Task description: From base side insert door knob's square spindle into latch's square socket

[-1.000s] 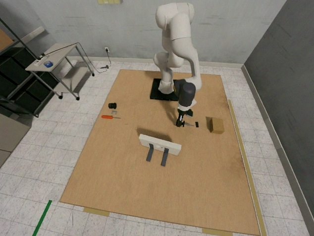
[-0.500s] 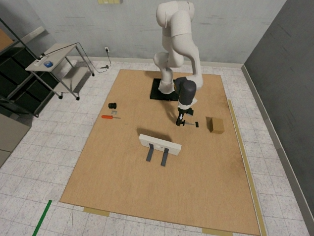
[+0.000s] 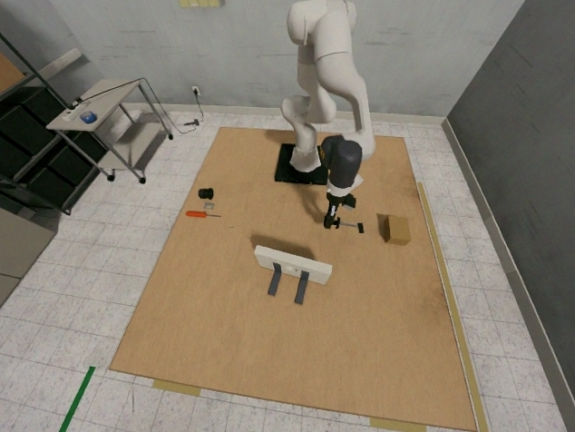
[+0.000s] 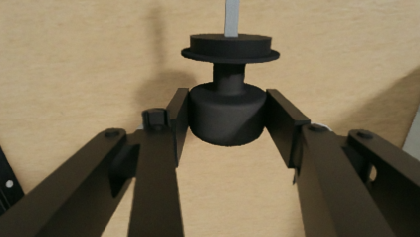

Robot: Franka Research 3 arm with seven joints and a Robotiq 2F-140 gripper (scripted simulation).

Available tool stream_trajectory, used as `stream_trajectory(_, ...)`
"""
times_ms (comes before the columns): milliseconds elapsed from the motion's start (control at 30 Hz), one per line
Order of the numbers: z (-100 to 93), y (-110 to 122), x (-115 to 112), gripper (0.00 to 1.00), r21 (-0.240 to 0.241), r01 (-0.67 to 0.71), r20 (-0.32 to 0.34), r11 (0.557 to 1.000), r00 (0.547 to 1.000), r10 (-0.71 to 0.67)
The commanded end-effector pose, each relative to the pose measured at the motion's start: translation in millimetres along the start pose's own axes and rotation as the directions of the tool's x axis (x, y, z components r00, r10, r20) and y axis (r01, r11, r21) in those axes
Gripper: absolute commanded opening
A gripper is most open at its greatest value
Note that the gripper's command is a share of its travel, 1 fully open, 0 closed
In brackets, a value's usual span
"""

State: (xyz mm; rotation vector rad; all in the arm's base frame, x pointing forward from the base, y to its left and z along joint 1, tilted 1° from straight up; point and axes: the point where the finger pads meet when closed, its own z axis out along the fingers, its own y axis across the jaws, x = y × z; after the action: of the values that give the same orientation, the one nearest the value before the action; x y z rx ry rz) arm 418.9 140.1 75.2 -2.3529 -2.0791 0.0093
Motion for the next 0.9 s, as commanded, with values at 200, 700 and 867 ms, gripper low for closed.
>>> stream_trajectory(200, -13.3, -1.5, 0.0, 0.42, 0.007, 0.014, 0.0, 1.0, 1.0, -0.014)
stream_trajectory(700, -13.5, -1.5, 0.0, 0.42, 0.007, 0.014, 0.0, 1.0, 1.0, -0.014)
stream_trajectory(867, -13.5, -1.4, -0.1, 0.42, 0.007, 0.013, 0.0, 1.0, 1.0, -0.013)
